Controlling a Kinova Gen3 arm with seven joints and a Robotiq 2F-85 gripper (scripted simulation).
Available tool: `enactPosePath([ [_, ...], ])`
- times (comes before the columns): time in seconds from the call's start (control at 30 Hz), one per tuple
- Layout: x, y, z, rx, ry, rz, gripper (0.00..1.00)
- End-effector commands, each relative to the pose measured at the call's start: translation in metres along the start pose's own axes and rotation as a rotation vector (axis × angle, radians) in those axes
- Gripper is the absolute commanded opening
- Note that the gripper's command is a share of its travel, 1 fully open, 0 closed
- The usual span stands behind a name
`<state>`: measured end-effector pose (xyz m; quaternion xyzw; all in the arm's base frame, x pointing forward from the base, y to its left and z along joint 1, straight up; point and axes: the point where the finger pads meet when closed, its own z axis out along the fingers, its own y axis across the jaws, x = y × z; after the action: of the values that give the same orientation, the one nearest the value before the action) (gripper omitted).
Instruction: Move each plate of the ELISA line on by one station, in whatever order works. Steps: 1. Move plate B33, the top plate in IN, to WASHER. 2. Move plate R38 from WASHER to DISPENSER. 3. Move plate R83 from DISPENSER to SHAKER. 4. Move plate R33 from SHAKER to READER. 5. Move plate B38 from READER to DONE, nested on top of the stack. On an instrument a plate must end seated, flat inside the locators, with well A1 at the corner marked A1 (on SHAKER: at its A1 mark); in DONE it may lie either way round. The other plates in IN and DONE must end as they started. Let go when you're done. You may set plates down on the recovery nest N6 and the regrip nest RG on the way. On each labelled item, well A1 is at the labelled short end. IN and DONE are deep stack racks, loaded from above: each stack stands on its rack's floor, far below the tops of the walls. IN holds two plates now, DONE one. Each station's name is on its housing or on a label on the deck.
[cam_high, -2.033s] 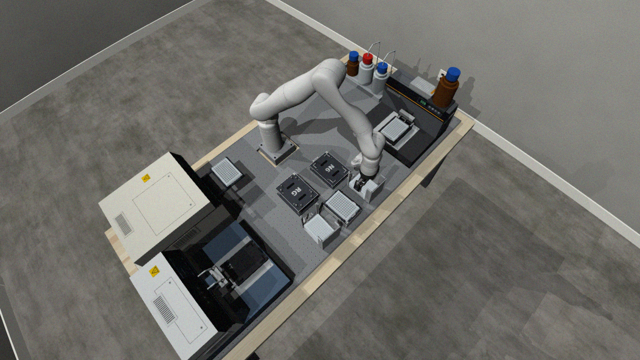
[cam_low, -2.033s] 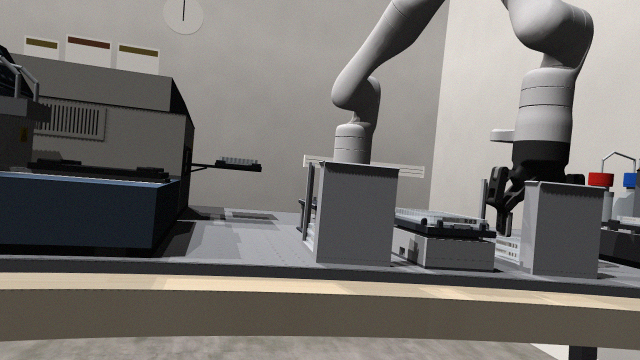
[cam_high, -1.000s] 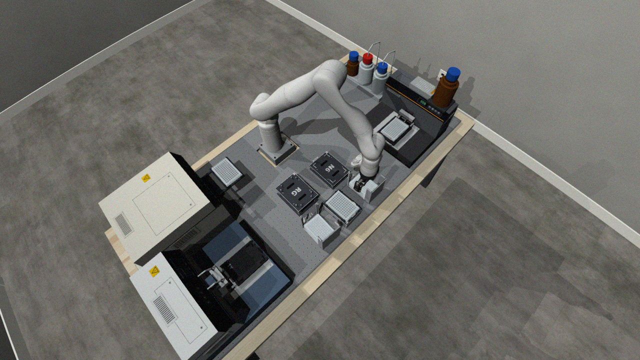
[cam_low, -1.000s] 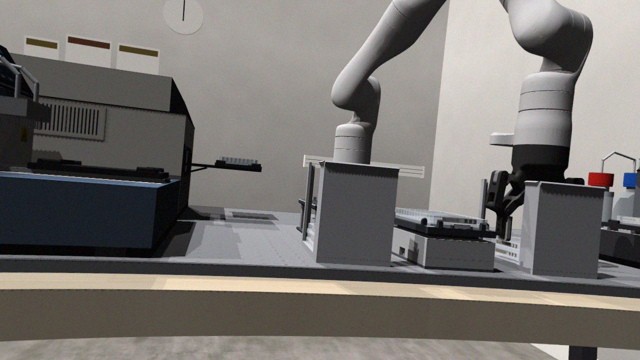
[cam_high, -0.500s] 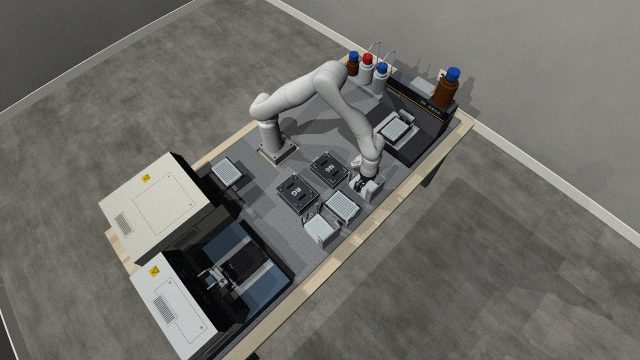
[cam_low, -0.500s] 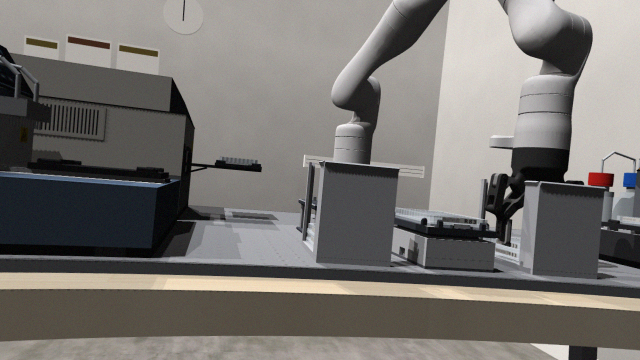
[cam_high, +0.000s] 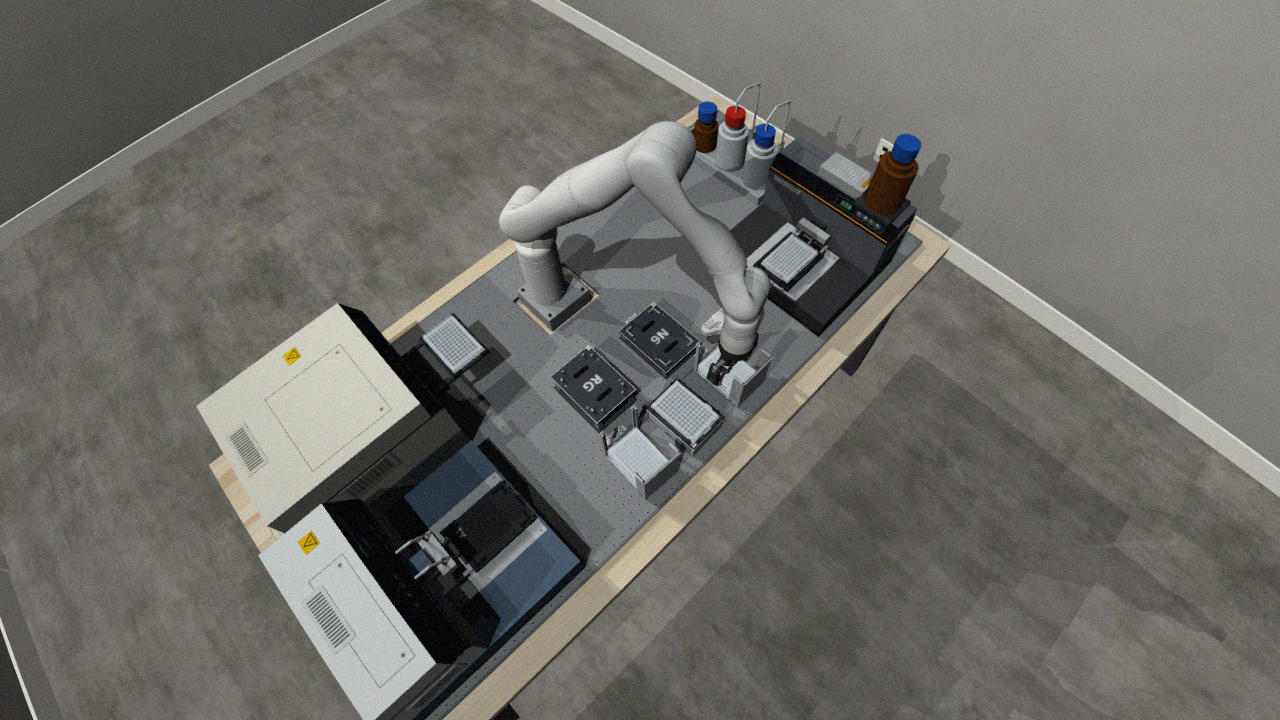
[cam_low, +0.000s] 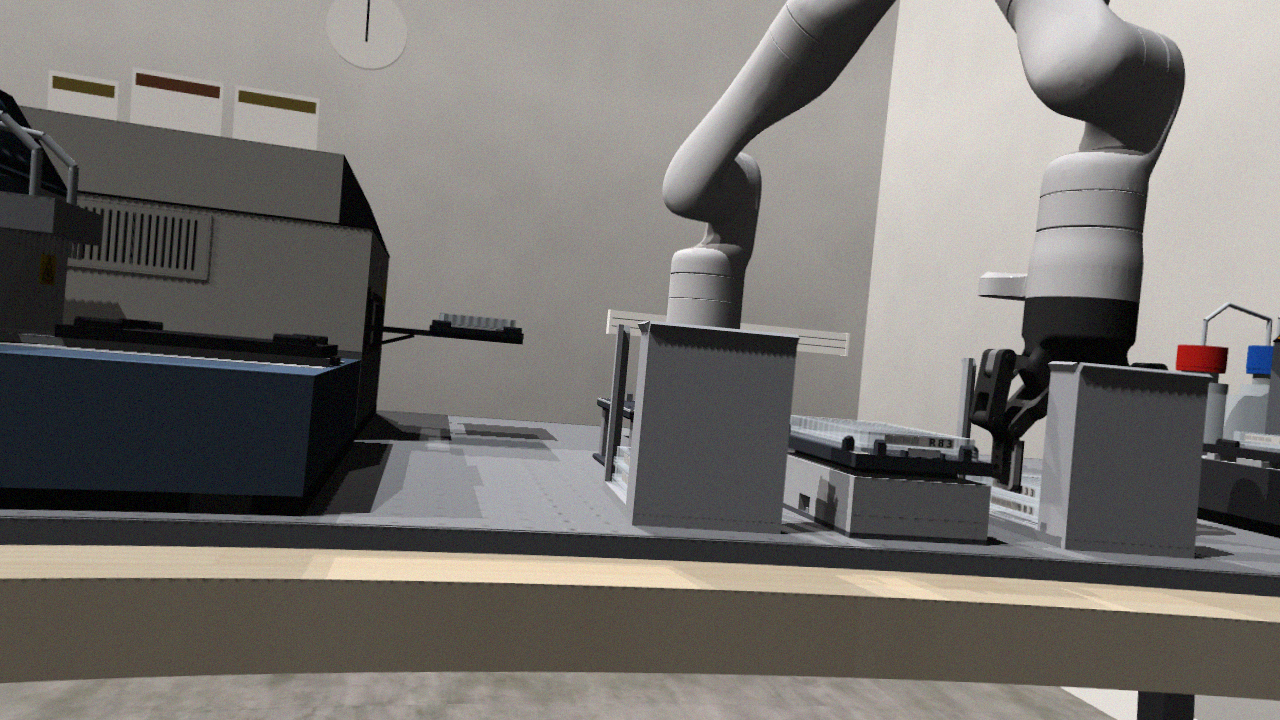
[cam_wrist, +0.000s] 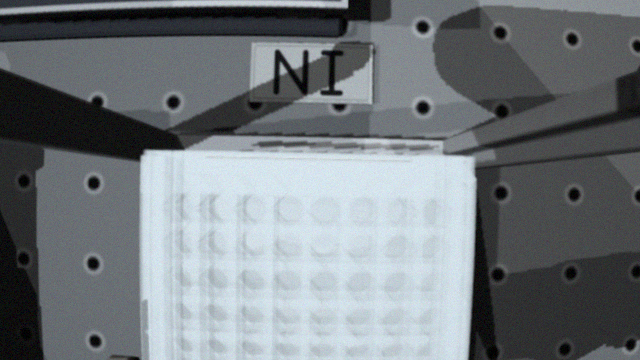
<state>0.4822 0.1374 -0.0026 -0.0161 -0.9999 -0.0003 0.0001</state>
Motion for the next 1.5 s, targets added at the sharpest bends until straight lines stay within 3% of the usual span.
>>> enactPosePath([
  [0.0, -0.0008, 0.0003, -0.0011, -0.001, -0.002, 0.000, 1.00],
  [0.07, -0.0008, 0.0003, -0.0012, -0.001, -0.002, 0.000, 1.00],
  [0.1, -0.0008, 0.0003, -0.0012, -0.001, -0.002, 0.000, 0.94],
  [1.47, -0.0009, 0.0003, -0.0012, -0.001, -0.003, 0.000, 0.94],
])
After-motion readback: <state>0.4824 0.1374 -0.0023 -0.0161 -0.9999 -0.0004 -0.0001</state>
